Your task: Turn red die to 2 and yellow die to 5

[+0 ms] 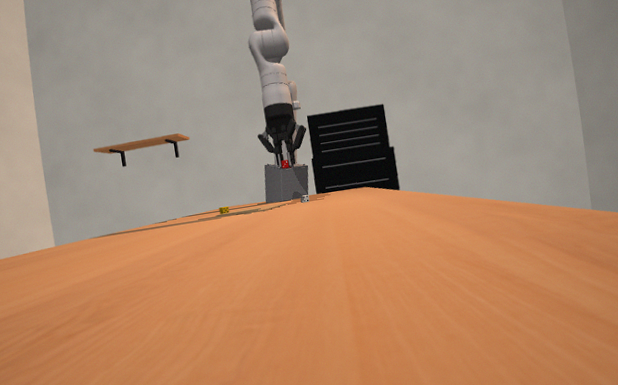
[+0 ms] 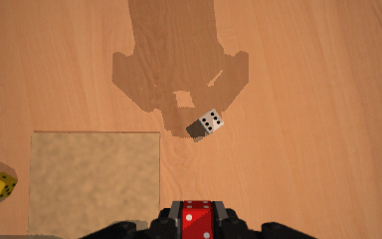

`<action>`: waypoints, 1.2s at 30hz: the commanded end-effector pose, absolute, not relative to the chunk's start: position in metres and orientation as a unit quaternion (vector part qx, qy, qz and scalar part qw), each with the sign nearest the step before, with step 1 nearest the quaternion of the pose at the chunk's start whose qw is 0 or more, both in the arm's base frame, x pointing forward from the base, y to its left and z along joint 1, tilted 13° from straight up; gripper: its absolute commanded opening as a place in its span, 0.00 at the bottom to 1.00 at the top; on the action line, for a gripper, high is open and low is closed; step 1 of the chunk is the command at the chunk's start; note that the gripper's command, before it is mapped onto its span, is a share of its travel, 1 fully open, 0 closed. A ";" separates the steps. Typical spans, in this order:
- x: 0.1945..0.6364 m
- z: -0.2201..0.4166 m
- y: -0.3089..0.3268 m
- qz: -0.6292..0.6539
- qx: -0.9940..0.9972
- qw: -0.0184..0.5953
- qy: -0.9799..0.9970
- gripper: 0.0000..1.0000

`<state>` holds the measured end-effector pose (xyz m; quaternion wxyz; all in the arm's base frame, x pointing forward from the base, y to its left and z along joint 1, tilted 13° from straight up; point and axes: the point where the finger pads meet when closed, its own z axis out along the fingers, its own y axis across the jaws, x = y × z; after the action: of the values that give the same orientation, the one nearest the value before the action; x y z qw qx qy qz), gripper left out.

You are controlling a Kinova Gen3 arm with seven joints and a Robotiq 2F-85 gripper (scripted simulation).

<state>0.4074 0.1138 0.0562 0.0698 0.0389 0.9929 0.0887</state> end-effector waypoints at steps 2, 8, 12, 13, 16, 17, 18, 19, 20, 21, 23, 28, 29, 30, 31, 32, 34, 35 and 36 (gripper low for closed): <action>0.402 0.048 0.059 0.084 0.039 0.069 0.993 0.15; 0.391 0.042 0.021 0.084 0.007 0.073 0.994 0.15; 0.385 0.040 0.008 0.084 -0.005 0.074 0.994 0.15; 0.385 0.040 0.006 0.084 -0.007 0.075 0.994 0.15; 0.384 0.040 0.005 0.084 -0.007 0.075 0.994 0.15; 0.384 0.040 0.005 0.084 -0.007 0.075 0.994 0.15; 0.384 0.040 0.005 0.084 -0.007 0.075 0.994 0.15; 0.384 0.040 0.005 0.084 -0.007 0.075 0.994 0.15; 0.384 0.040 0.005 0.084 -0.007 0.075 0.994 0.15; 0.384 0.040 0.005 0.084 -0.007 0.075 0.994 0.15; 0.384 0.040 0.005 0.084 -0.007 0.075 0.994 0.15; 0.384 0.039 0.005 0.084 -0.007 0.075 0.994 0.15; 0.384 0.039 0.005 0.084 -0.007 0.075 0.994 0.15; 0.384 0.039 0.005 0.084 -0.007 0.075 0.994 0.15; 0.385 0.038 0.005 0.084 -0.007 0.075 0.994 0.15; 0.385 0.036 0.006 0.084 -0.007 0.075 0.994 0.15; 0.385 0.033 0.006 0.084 -0.007 0.075 0.994 0.15; 0.386 0.031 0.007 0.084 -0.007 0.075 0.994 0.15; 0.386 0.028 0.007 0.084 -0.007 0.075 0.994 0.15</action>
<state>0.3877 0.0045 0.0338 0.0787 -0.0059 0.9934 0.0830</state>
